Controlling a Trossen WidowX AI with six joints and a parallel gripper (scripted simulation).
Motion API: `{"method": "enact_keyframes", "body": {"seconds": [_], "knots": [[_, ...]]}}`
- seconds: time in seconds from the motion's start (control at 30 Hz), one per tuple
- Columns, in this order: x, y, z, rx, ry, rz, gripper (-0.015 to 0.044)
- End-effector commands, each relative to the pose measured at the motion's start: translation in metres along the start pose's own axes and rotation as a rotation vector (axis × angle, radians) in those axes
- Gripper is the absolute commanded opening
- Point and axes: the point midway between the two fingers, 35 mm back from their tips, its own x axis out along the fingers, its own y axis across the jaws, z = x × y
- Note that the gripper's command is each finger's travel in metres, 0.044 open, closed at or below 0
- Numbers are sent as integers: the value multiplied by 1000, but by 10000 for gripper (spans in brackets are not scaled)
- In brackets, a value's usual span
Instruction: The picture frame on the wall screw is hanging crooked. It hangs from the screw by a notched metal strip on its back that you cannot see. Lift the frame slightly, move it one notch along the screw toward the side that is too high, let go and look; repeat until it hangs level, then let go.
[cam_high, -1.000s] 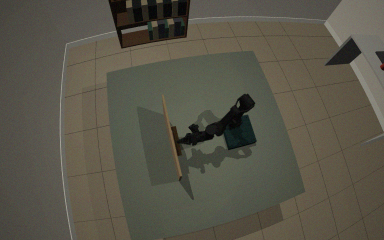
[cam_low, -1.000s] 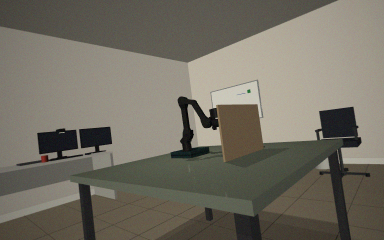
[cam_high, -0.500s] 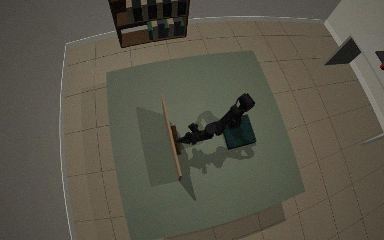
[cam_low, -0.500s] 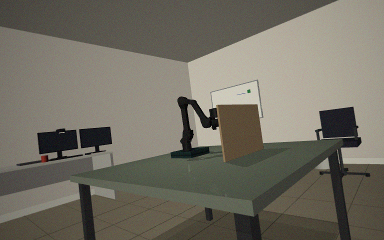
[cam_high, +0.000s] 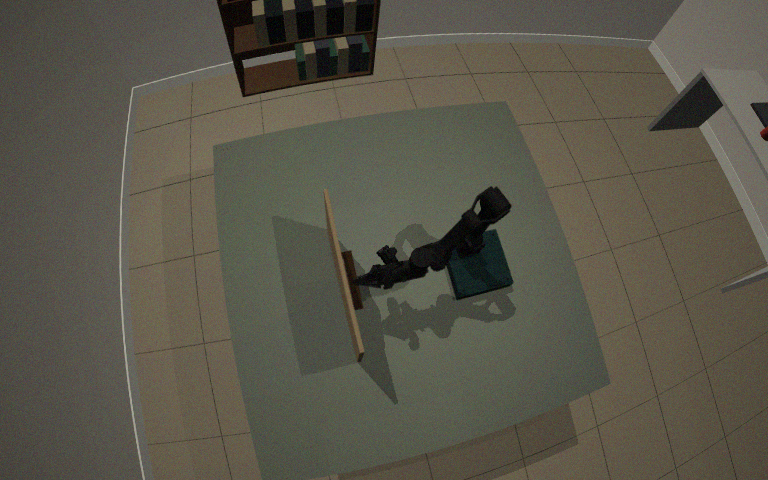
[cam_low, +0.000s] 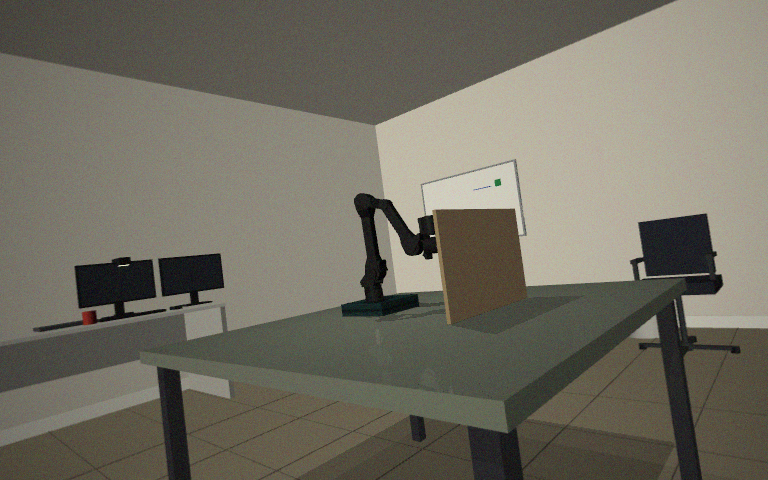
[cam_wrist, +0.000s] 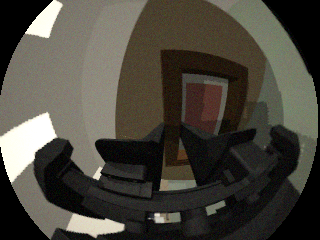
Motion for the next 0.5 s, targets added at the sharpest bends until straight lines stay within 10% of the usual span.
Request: {"method": "enact_keyframes", "body": {"seconds": [0.0, 0.47], "knots": [[0, 2, 1, -2, 0, 11, 0], [0, -3, 1, -2, 0, 11, 0]]}}
